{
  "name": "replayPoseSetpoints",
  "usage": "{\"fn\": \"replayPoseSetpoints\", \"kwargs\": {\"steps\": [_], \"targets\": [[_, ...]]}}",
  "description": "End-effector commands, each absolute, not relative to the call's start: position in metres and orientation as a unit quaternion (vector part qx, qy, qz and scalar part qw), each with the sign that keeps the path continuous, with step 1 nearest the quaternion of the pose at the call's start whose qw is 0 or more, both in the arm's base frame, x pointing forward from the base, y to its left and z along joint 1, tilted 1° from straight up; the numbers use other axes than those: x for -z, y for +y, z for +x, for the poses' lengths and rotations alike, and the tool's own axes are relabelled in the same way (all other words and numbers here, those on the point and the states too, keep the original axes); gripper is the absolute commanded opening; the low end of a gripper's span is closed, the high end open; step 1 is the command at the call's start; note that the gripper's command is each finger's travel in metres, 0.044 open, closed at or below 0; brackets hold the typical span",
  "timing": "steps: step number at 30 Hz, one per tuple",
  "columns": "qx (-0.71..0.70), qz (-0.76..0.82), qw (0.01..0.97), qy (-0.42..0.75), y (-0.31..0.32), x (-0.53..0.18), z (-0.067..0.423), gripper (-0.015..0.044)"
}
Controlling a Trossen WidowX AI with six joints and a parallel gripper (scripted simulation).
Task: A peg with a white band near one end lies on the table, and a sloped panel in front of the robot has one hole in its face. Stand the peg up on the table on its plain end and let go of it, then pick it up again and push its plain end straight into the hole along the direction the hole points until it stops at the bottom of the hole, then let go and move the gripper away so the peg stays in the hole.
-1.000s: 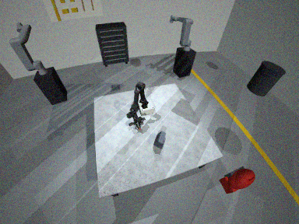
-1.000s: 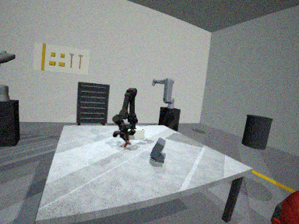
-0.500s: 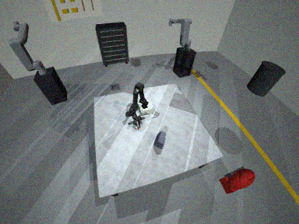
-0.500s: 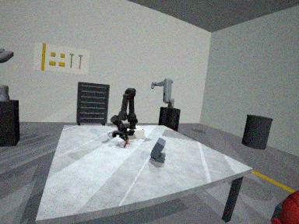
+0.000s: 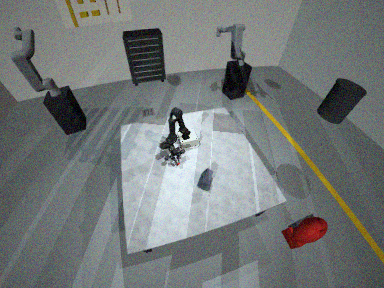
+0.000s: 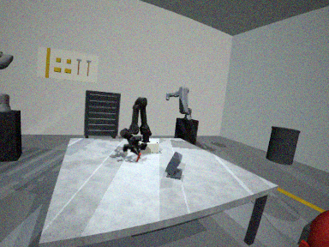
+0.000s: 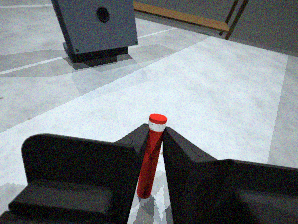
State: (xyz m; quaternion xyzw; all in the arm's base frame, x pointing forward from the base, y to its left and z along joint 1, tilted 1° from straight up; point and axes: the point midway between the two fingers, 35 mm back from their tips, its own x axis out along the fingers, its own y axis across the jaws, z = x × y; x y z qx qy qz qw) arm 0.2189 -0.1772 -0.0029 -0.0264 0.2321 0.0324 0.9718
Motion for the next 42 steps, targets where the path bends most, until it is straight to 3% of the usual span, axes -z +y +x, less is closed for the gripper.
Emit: {"fn": "replayPoseSetpoints", "kwargs": {"steps": [1,33,42], "targets": [[-0.035,-0.024,0.975,0.217,-0.175,0.004,0.216,0.0049],[-0.038,-0.019,0.996,0.081,-0.176,0.008,0.194,0.0049],[-0.037,-0.017,0.995,0.092,-0.176,0.011,0.194,0.0049]]}}
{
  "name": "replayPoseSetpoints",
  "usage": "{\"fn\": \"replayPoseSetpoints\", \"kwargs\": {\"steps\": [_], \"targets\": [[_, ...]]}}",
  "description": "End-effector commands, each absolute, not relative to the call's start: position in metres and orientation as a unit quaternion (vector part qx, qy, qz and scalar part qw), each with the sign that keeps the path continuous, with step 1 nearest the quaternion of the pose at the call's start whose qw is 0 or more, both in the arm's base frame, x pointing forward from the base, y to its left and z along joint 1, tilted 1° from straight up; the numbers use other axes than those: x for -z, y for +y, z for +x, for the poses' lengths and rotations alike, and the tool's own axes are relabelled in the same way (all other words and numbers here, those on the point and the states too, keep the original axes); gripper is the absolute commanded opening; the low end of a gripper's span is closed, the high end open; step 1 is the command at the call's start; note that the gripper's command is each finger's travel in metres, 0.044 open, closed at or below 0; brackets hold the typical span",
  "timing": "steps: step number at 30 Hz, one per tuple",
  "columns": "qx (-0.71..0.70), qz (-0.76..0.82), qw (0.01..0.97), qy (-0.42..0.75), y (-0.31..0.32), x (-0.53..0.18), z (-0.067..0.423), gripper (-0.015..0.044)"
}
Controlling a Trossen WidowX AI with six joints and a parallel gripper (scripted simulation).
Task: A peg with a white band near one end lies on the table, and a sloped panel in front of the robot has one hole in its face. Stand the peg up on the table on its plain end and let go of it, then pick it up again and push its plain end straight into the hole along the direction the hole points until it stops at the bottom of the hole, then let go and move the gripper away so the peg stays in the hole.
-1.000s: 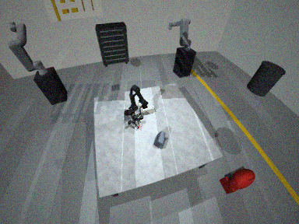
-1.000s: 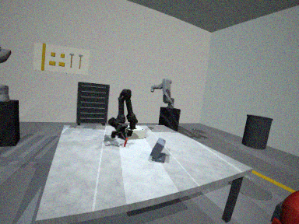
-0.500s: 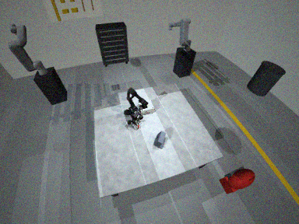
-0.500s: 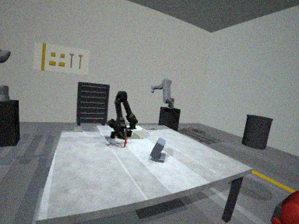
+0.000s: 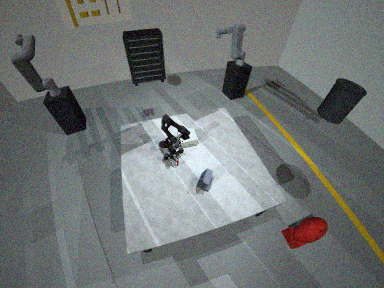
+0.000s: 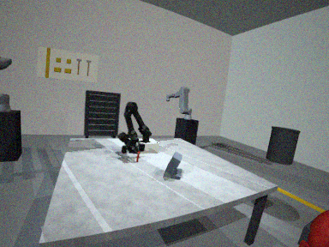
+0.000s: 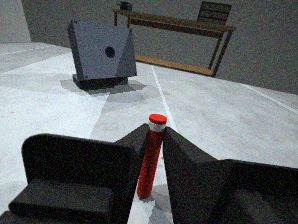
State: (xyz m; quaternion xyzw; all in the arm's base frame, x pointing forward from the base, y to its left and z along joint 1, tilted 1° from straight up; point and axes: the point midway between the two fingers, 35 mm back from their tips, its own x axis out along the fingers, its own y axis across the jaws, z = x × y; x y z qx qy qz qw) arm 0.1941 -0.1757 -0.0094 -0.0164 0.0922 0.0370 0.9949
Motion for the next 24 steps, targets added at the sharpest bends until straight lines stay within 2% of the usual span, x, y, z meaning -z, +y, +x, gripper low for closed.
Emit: {"fn": "replayPoseSetpoints", "kwargs": {"steps": [1,24], "targets": [[-0.037,-0.016,0.995,0.092,-0.1758,0.0112,0.1941,0.0049],[-0.040,-0.014,0.995,0.089,-0.1737,0.0131,0.1889,0.0049]]}}
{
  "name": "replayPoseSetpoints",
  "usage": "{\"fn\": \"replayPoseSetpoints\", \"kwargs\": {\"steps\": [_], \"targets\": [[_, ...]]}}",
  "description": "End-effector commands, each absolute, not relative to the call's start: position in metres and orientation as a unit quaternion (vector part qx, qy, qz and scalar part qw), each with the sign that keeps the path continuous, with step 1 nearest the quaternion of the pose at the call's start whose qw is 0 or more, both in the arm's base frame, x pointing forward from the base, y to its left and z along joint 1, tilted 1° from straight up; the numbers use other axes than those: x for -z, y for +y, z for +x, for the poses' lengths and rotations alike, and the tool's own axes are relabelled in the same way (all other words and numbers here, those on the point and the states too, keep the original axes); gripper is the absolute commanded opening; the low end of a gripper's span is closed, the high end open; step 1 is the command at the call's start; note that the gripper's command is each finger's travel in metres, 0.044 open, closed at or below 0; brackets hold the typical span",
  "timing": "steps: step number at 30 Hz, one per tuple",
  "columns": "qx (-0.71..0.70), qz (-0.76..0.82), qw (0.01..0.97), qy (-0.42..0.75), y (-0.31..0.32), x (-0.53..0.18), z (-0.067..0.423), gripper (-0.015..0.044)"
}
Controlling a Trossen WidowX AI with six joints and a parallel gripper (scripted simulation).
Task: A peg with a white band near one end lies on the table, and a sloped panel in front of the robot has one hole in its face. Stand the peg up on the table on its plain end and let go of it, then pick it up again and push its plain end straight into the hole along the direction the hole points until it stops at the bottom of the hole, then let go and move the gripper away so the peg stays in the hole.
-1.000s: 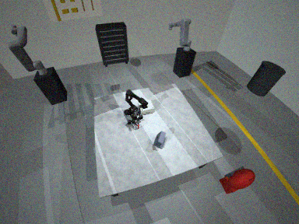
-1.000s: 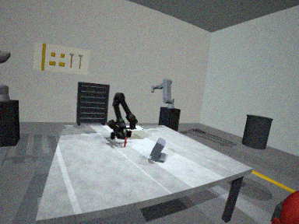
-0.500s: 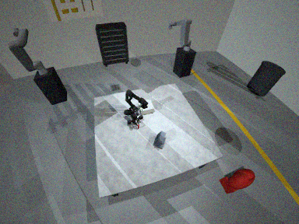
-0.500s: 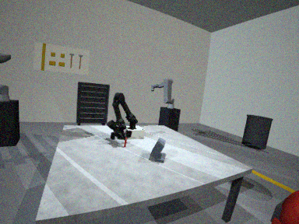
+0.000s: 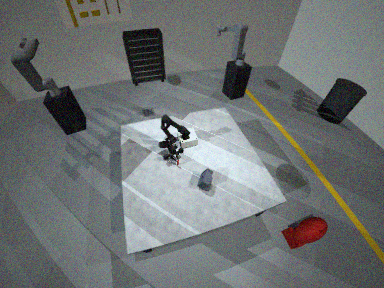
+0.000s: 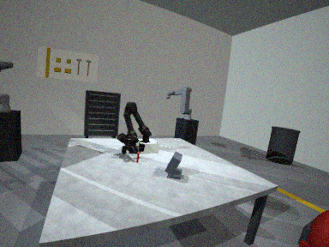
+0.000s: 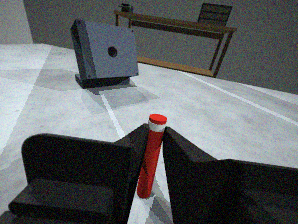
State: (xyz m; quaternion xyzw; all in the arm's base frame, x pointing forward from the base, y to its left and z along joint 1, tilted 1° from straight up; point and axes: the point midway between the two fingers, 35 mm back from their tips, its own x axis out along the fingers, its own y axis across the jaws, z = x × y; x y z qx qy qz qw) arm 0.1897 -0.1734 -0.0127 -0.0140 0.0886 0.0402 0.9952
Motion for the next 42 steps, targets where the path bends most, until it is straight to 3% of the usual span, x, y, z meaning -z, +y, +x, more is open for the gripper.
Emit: {"fn": "replayPoseSetpoints", "kwargs": {"steps": [1,42], "targets": [[-0.040,-0.014,0.995,0.089,-0.174,0.013,0.189,0.0049],[-0.049,-0.011,0.996,0.075,-0.167,0.014,0.177,0.0049]]}}
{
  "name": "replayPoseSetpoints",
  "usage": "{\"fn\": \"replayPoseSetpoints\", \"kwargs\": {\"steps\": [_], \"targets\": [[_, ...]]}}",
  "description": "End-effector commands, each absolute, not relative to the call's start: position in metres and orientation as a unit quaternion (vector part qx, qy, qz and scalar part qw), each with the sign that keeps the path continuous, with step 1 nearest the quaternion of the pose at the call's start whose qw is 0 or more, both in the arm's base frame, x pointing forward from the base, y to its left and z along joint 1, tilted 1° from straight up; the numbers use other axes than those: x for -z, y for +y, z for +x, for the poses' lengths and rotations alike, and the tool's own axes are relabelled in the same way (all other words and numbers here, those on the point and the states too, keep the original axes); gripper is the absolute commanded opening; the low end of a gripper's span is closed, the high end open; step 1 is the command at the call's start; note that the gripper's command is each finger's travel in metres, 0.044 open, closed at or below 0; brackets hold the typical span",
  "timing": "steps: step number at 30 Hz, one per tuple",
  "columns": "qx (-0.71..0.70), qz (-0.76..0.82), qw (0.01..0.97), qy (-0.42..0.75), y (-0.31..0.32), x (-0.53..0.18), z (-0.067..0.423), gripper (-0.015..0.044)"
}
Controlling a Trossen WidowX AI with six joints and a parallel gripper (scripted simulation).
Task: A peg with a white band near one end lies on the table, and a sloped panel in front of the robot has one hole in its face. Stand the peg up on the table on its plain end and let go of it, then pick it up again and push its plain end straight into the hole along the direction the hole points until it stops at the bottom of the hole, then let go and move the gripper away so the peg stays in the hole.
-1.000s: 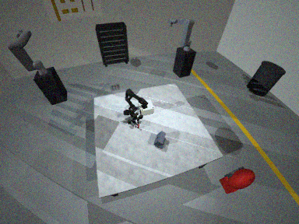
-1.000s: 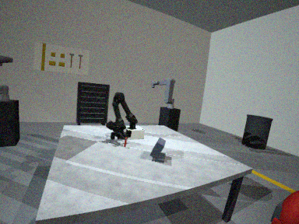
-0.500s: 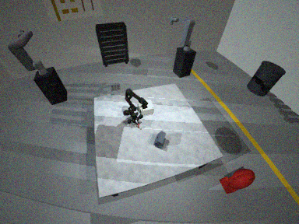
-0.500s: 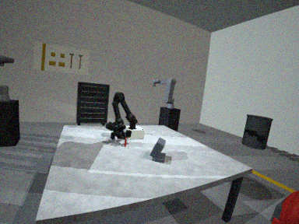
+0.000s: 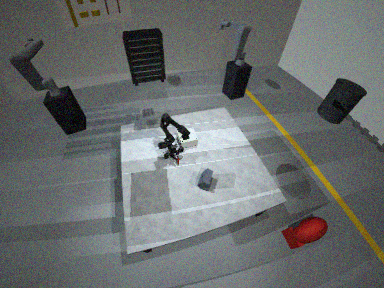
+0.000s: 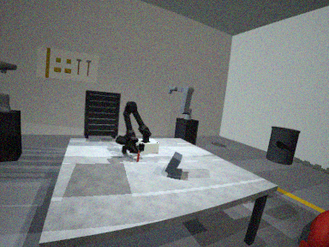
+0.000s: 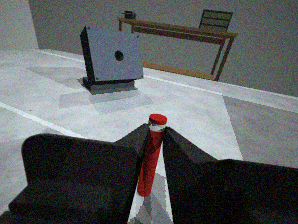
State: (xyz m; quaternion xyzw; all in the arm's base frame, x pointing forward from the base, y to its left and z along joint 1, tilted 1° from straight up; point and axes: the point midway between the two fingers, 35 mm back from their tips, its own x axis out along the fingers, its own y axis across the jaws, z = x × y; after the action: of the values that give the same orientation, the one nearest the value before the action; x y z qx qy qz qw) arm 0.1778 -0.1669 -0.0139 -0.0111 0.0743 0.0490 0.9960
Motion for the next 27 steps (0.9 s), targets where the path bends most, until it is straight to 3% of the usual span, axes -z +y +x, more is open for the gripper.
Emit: {"fn": "replayPoseSetpoints", "kwargs": {"steps": [1,27], "targets": [[-0.049,-0.011,0.996,0.075,-0.1670,0.0143,0.1768,0.0049],[-0.052,-0.003,0.997,0.064,-0.1584,0.0155,0.1692,0.0049]]}}
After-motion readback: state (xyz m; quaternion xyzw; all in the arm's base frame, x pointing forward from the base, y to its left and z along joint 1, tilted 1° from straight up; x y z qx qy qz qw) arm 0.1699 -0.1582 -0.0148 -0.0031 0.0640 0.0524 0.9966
